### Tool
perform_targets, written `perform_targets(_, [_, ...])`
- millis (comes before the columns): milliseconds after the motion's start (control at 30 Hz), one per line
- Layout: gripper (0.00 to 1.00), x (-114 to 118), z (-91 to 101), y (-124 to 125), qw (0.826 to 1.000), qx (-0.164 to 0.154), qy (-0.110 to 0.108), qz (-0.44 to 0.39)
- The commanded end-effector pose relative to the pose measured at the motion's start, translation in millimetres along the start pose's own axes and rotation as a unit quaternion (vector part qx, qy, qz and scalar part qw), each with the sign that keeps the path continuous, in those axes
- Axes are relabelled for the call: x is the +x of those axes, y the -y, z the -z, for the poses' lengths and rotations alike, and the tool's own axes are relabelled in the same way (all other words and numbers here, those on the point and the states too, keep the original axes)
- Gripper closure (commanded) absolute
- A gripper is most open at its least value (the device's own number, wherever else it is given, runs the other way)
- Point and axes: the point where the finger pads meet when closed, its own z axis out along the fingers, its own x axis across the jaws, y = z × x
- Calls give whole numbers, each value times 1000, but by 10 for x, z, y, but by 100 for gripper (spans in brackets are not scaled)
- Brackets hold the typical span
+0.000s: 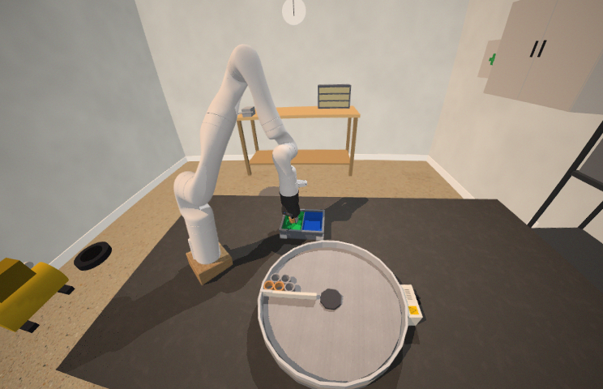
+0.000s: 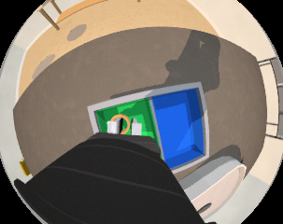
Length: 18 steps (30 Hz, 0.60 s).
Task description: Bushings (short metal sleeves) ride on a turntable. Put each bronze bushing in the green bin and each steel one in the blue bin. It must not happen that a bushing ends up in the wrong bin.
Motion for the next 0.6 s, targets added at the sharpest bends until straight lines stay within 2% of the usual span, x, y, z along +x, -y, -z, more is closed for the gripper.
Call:
perform_targets(0, [58,2,4,4,1000,1,0,0])
perform_targets(567, [58,8,53,6,1000,1,0,0])
